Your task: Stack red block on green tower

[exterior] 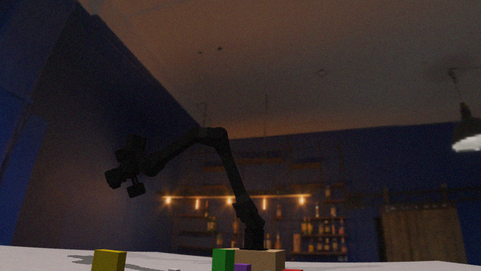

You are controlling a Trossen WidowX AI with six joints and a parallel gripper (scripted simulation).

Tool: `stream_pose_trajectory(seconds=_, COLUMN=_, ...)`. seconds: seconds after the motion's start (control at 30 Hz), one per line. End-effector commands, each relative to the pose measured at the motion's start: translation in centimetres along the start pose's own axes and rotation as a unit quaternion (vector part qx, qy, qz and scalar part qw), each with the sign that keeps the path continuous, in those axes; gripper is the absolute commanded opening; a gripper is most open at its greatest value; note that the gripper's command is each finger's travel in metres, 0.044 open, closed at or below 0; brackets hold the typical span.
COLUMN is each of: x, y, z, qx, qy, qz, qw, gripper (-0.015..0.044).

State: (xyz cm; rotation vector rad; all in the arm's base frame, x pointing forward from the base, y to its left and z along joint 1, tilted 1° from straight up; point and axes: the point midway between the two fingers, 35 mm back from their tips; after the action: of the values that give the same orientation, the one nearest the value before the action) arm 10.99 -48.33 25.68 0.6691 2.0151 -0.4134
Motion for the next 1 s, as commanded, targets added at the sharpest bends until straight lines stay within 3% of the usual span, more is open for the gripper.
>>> stream_pose_trajectory(seconds=0.0, x=-1.5, y=3.8, z=2.6, qx=-0.071, qy=-0.038, qz=-0.025, qw=0.996, gripper=0.044)
stream_pose_trajectory(seconds=0.47, x=-3.3, y=17.9, z=8.9, qx=-0.283, qy=-0.097, qz=-0.057, qw=0.953, gripper=0.044)
stream_pose_trajectory(seconds=0.63, x=-3.2, y=21.1, z=9.7, qx=-0.326, qy=-0.105, qz=-0.055, qw=0.938, gripper=0.044)
stream_pose_trajectory(seconds=0.97, x=-0.7, y=34.7, z=12.0, qx=-0.508, qy=-0.149, qz=0.022, qw=0.848, gripper=0.044)
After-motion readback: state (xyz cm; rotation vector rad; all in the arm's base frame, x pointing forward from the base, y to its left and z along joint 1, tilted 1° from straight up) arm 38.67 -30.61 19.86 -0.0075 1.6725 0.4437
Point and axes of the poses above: the point midway between the two fingers, 35 mm back from their tips, its own y axis back along the fingers, its own x axis across the jaws, z = x × y, and after that the axes turned 4 degrees about y, right-handed
